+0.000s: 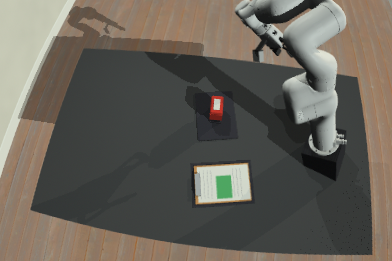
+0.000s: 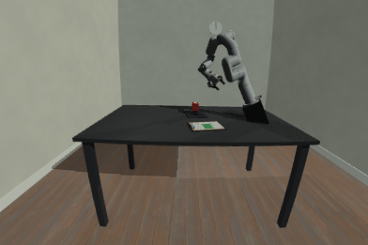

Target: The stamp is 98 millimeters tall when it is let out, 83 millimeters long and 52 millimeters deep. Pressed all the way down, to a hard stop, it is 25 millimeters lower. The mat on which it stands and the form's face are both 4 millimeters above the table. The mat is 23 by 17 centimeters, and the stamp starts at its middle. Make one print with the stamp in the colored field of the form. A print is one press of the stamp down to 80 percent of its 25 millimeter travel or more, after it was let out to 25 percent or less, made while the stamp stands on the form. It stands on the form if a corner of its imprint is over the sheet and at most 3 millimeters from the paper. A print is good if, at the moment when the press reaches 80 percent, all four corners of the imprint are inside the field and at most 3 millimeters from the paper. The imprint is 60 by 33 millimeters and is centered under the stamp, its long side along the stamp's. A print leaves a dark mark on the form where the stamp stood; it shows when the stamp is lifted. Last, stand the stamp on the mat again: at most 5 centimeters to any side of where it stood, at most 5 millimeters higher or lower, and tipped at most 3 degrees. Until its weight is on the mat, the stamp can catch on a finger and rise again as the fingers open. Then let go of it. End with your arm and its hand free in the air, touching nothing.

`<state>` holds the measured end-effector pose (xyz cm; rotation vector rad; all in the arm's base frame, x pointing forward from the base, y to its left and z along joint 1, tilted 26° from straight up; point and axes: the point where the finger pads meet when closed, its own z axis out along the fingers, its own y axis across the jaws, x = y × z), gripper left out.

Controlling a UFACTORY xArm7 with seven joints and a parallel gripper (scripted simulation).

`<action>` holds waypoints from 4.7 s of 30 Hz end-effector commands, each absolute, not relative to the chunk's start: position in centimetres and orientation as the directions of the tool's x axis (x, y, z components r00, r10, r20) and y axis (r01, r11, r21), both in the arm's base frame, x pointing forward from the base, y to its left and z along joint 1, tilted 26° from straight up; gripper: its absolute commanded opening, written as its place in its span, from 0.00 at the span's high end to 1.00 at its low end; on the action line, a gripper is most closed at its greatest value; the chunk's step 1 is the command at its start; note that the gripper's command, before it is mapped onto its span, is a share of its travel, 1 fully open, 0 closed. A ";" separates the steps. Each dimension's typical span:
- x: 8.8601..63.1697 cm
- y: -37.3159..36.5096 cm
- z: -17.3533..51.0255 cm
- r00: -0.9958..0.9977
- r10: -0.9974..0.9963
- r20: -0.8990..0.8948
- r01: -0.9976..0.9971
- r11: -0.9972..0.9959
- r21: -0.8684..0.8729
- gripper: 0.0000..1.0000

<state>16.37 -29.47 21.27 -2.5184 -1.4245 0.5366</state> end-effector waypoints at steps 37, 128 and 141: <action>39.9 -4.4 23.6 -0.139 0.975 -0.171 0.890 0.198 0.410 0.00; 28.7 21.8 13.1 -0.850 -0.374 -0.371 -0.300 0.922 -0.243 0.00; 28.7 21.8 13.1 -0.850 -0.374 -0.371 -0.300 0.922 -0.243 0.00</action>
